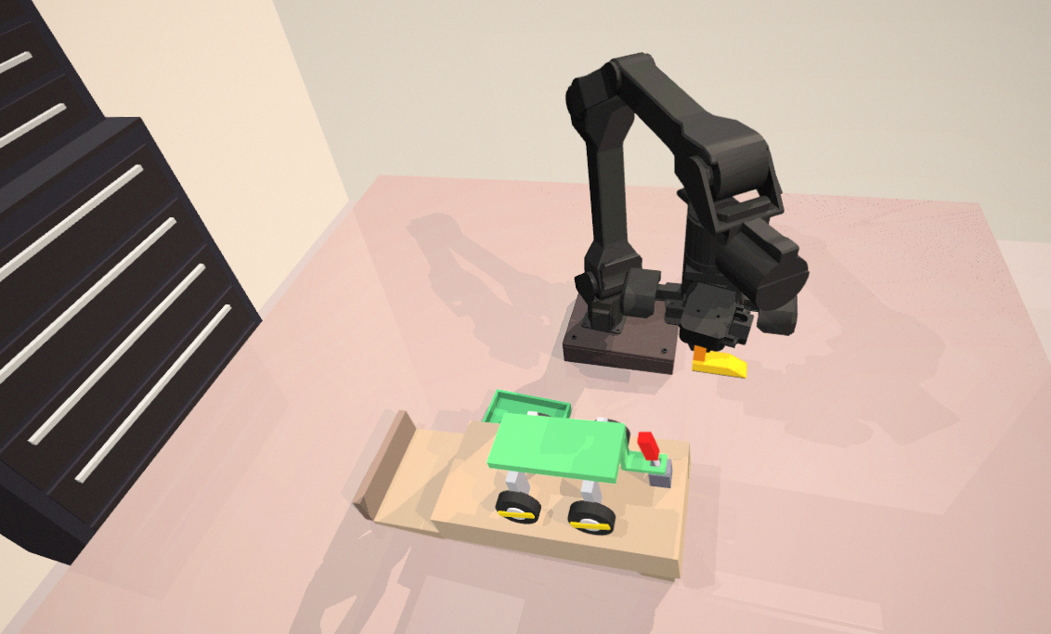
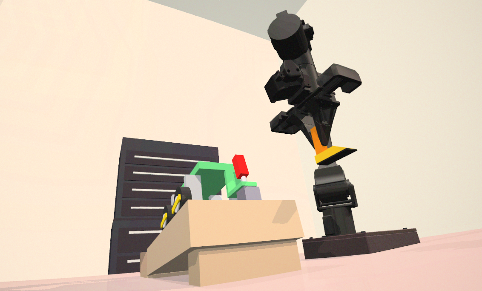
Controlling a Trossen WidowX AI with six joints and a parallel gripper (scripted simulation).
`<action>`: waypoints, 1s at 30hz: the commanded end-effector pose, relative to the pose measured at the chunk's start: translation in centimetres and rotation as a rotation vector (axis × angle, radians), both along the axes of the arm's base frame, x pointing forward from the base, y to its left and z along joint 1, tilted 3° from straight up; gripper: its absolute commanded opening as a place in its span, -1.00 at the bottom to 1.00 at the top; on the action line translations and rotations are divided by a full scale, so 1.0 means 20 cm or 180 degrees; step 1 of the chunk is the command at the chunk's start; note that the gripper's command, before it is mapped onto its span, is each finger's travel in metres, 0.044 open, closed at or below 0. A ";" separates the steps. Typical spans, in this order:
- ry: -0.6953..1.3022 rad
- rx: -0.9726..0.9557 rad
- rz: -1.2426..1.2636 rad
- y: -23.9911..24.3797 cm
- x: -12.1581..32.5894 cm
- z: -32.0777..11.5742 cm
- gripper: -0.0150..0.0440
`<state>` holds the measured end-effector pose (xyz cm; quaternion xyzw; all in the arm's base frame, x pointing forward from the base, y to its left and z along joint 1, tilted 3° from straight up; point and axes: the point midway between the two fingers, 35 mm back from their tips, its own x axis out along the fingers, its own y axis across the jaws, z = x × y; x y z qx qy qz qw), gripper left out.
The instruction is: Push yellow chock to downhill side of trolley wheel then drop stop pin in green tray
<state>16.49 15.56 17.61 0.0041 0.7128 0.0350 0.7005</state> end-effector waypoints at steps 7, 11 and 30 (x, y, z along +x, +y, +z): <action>0.0003 -0.0003 0.0070 -0.10 0.04 -0.01 -0.49; 0.0001 -0.0007 0.0077 -0.17 0.06 -0.03 -0.49; -0.0005 -0.0026 0.0079 -0.47 0.16 -0.08 -0.49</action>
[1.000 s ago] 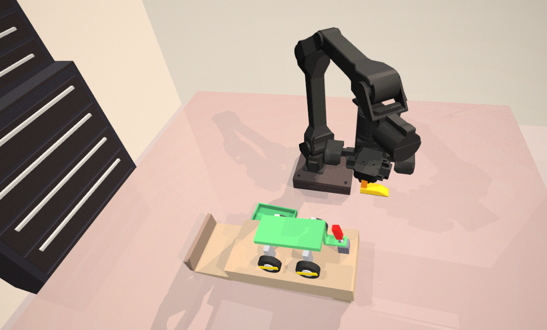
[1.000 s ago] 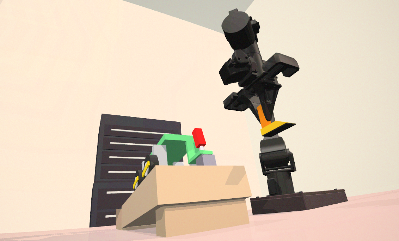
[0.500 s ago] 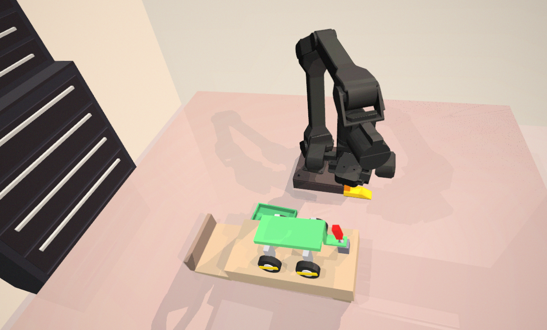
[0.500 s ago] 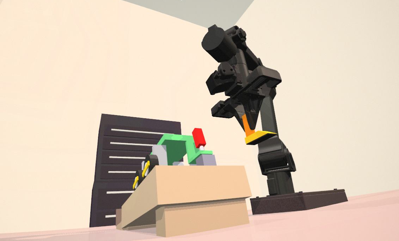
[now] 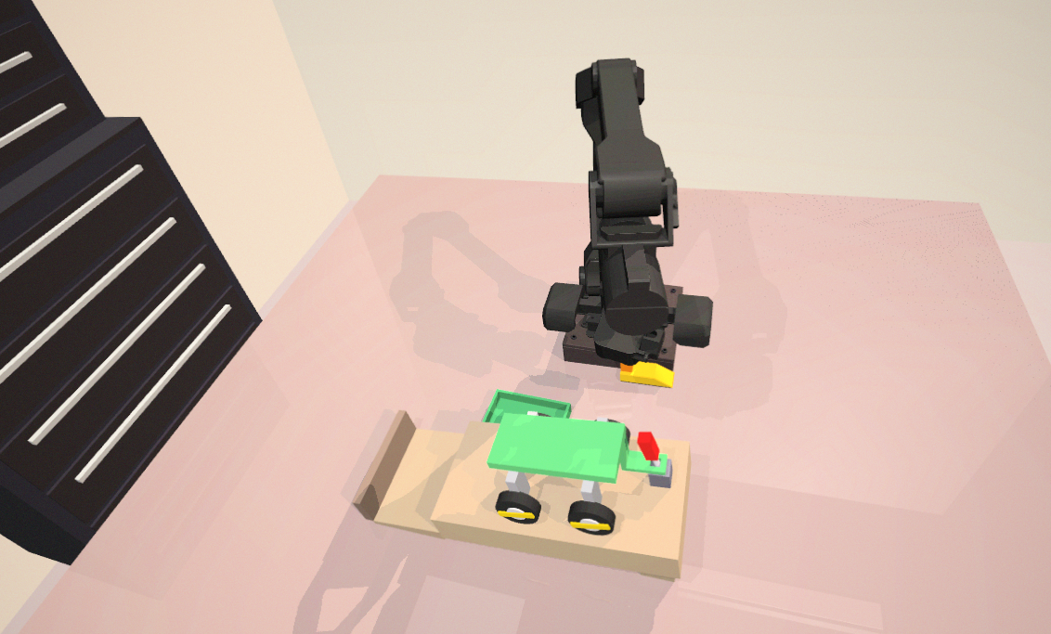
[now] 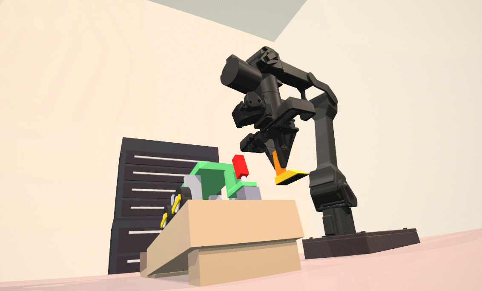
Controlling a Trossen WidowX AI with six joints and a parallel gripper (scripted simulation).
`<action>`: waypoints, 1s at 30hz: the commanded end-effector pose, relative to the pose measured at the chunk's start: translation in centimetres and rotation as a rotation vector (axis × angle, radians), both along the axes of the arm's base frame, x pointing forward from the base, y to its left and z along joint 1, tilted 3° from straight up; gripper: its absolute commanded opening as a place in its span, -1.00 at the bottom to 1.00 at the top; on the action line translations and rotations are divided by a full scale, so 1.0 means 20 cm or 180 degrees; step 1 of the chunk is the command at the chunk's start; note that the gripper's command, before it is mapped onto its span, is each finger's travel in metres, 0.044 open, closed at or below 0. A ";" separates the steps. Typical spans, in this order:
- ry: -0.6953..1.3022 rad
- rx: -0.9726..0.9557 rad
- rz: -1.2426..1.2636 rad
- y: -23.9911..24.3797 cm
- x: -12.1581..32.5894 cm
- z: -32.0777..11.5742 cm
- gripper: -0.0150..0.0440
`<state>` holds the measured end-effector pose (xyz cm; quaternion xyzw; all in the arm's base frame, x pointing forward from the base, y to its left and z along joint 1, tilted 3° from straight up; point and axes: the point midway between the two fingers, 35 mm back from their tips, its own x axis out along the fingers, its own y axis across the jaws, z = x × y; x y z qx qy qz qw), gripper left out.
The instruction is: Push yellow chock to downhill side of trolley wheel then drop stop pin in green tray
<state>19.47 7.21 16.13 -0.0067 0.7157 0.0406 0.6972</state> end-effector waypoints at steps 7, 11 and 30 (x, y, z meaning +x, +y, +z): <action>-0.0032 -0.0010 0.0005 -0.16 0.05 -0.02 -0.49; -0.0033 -0.0014 0.0005 -0.23 0.06 -0.02 -0.49; -0.0036 -0.0034 0.0005 -0.55 0.14 -0.05 -0.49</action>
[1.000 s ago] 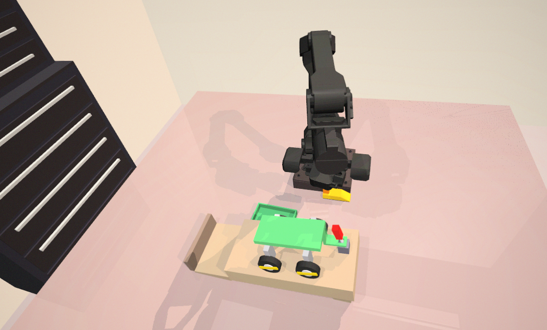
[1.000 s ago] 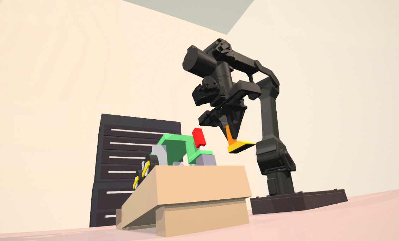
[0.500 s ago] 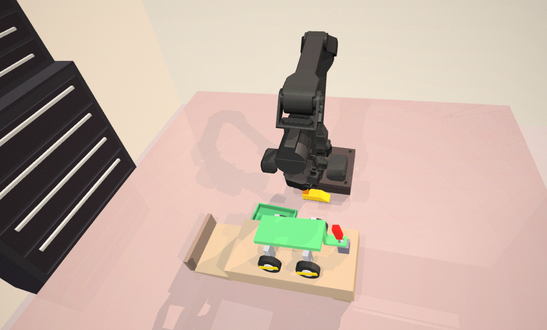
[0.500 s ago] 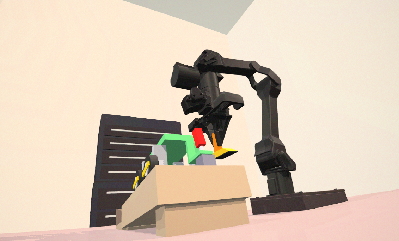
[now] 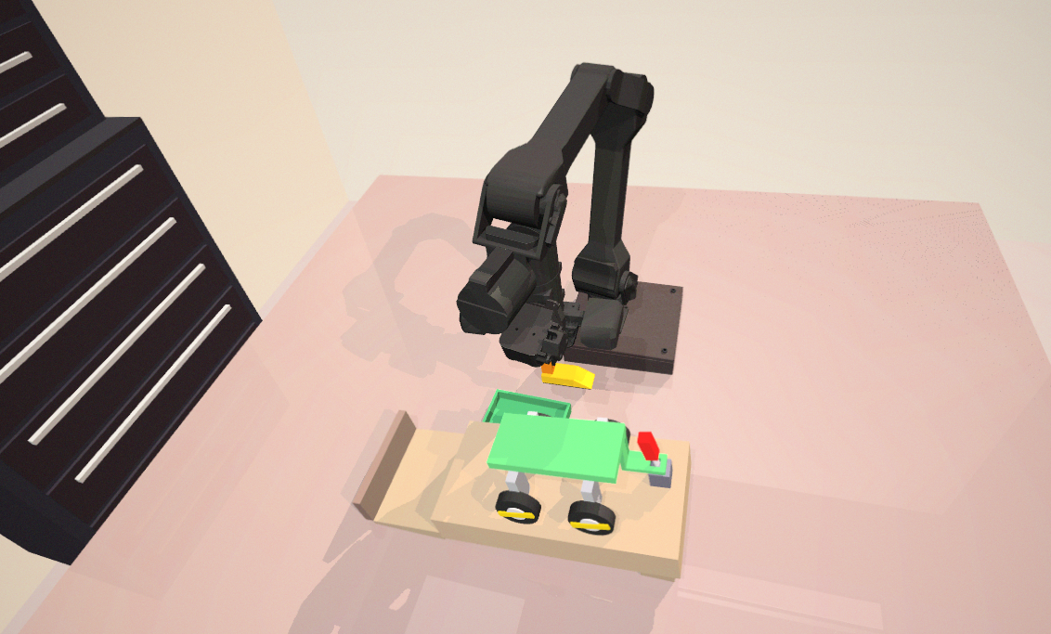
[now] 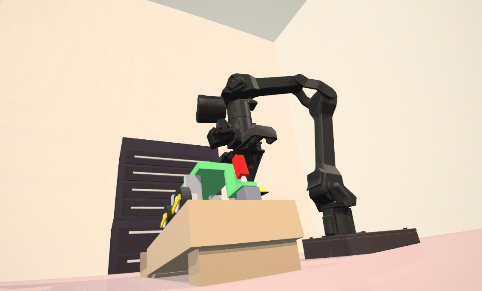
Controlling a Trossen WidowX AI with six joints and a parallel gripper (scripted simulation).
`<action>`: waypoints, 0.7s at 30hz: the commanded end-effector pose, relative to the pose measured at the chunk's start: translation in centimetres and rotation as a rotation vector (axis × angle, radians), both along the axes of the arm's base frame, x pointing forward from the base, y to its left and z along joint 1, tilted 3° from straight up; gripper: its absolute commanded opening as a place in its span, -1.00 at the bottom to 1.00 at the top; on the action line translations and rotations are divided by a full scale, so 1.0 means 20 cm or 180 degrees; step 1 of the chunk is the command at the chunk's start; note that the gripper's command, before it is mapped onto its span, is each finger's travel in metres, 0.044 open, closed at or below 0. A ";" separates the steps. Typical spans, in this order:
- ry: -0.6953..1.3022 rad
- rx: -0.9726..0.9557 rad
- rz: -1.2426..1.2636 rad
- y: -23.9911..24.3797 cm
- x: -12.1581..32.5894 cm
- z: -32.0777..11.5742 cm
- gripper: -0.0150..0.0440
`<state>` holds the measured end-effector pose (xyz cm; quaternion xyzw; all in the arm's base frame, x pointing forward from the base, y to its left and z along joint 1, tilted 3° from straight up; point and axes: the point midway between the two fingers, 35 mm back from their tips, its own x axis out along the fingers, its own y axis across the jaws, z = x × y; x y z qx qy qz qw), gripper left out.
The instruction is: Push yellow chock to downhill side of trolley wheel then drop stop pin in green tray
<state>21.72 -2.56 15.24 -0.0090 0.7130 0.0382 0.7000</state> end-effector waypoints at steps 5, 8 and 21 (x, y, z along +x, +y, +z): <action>-0.0012 -0.0019 0.0005 -0.15 0.05 -0.01 -0.49; -0.0012 -0.0022 0.0005 -0.20 0.06 -0.02 -0.49; -0.0016 -0.0036 0.0005 -0.44 0.13 -0.04 -0.49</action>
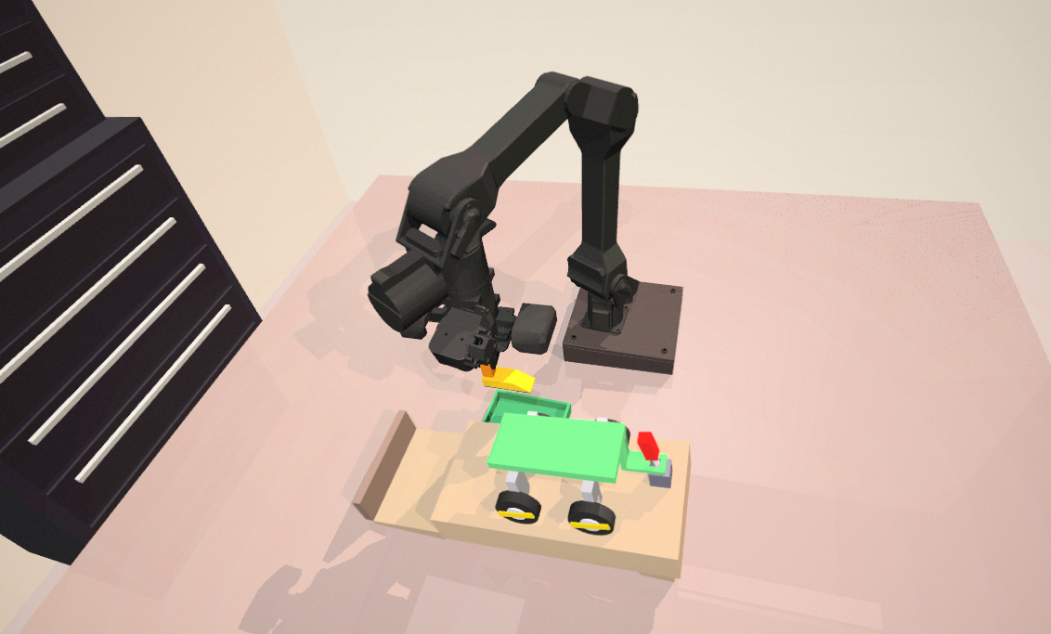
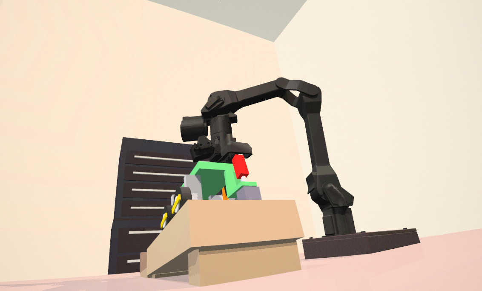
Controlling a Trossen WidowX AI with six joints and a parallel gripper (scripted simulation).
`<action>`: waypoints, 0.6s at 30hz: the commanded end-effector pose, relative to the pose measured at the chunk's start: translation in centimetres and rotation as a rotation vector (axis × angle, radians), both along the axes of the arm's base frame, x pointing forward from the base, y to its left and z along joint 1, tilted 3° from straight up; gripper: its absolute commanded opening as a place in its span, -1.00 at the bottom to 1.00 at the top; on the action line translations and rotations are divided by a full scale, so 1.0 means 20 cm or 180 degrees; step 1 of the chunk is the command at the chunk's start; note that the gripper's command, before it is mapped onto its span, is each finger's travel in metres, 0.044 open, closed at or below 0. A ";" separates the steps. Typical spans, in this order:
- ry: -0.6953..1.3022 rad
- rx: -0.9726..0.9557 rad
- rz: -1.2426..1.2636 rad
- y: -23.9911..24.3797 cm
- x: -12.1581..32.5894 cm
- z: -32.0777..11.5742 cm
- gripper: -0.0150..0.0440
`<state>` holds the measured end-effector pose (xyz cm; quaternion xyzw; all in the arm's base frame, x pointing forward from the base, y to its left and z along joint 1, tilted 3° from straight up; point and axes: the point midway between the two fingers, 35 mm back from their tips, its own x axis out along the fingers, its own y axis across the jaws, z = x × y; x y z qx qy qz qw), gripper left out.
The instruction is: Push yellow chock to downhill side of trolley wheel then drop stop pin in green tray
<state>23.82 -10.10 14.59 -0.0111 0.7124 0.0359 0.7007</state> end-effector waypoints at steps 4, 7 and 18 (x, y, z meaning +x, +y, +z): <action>-0.0011 -0.0020 0.0006 -0.14 0.06 -0.01 -0.49; -0.0004 0.0037 0.0006 -0.15 0.06 -0.01 -0.49; 0.0012 0.0330 0.0002 -0.17 0.09 -0.02 -0.49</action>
